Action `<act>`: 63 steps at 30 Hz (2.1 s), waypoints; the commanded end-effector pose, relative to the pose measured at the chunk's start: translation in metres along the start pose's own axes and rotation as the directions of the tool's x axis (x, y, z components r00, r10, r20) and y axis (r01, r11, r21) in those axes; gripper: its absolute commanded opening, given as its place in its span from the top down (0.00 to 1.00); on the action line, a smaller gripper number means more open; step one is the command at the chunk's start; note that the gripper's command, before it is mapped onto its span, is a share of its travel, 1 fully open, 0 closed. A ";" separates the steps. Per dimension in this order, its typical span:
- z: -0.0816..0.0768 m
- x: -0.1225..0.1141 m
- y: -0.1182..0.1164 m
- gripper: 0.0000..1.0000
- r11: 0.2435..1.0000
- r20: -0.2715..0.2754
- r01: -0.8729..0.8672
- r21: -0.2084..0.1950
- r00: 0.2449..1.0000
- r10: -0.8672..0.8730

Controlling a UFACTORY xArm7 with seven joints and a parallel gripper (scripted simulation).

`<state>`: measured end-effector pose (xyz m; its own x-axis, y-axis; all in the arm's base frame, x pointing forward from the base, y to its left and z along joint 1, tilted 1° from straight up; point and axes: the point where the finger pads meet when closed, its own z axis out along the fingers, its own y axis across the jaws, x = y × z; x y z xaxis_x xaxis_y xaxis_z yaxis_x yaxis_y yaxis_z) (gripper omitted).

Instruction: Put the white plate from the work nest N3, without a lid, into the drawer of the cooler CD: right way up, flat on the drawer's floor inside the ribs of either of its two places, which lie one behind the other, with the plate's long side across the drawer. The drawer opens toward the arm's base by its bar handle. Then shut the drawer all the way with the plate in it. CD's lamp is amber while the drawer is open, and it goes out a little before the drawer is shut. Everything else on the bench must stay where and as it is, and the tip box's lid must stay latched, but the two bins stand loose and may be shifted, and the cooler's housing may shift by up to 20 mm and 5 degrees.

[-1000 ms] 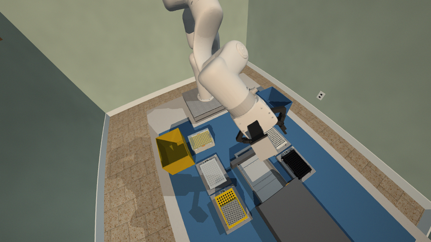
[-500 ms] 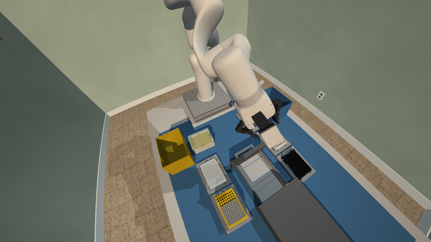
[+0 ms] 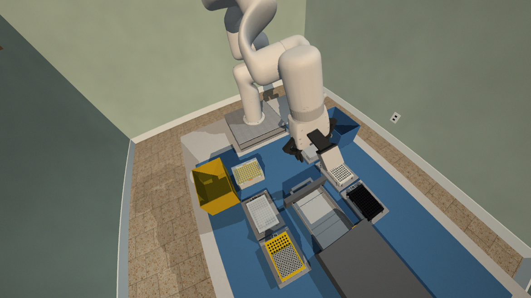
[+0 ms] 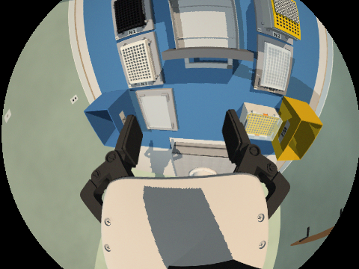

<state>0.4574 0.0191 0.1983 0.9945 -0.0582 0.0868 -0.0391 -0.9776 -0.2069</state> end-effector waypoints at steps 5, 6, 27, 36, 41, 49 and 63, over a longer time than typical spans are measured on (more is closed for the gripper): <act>-0.006 -0.026 0.021 0.00 0.982 0.088 0.051 -0.184 0.995 -0.035; -0.007 -0.028 0.023 0.00 0.980 0.092 0.053 -0.193 0.995 -0.036; 0.002 -0.026 0.012 0.00 0.978 0.097 0.080 -0.191 0.993 -0.062; 0.030 -0.019 -0.023 0.00 0.978 0.097 0.080 -0.190 0.993 -0.062; 0.045 -0.015 -0.042 0.00 0.978 0.097 0.080 -0.190 0.993 -0.062; 0.064 -0.010 -0.065 0.00 0.979 0.097 0.080 -0.190 0.993 -0.062; 0.101 0.000 -0.112 0.00 0.979 0.097 0.080 -0.190 0.993 -0.062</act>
<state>0.4646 0.1370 0.1272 0.9997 0.0247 -0.0005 0.0247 -0.9996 -0.0121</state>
